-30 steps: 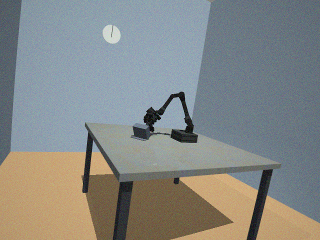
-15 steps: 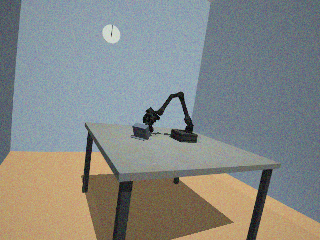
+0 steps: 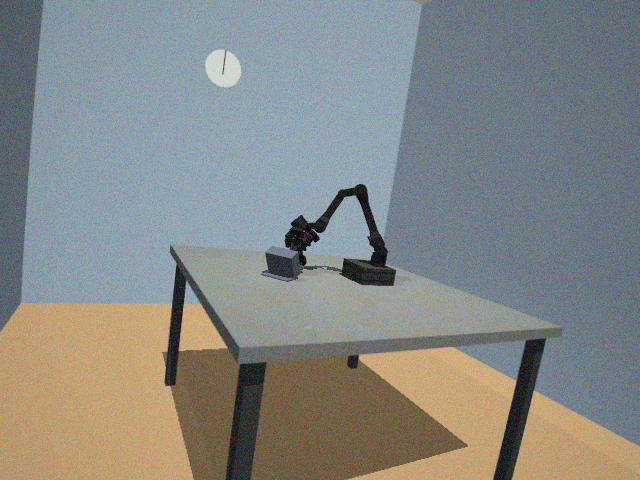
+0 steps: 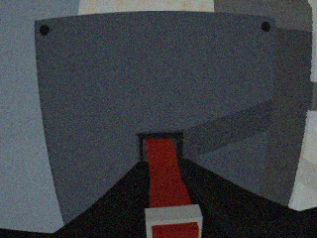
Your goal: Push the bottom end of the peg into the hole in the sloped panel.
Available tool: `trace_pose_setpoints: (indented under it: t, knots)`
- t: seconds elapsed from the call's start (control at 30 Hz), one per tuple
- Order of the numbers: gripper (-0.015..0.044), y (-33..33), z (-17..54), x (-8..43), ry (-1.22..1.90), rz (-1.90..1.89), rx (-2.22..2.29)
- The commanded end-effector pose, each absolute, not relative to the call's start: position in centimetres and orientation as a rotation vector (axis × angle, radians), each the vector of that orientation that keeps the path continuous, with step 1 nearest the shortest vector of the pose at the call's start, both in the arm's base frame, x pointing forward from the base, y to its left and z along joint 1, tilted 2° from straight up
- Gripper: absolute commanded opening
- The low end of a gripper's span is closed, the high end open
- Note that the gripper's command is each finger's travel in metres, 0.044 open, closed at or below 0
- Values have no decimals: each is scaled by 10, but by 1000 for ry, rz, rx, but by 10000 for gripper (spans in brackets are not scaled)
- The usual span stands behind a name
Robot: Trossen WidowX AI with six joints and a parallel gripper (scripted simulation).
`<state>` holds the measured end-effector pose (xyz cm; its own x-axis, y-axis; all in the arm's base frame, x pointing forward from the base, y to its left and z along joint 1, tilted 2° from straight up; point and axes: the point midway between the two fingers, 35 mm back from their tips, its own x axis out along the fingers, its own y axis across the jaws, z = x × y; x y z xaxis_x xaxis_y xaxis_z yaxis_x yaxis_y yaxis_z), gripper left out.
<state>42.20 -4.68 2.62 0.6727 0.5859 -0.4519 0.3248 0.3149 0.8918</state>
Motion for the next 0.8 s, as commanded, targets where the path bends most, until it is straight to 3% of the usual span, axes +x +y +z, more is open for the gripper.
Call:
trace_pose_setpoints:
  t: [0.0, 0.67, 0.77]
  knots:
    - [0, -46, 24, 424, 876, 198, 1287]
    - [0, -43, 23, 425, 877, 204, 1285]
    - [79, -43, 23, 425, 877, 204, 1285]
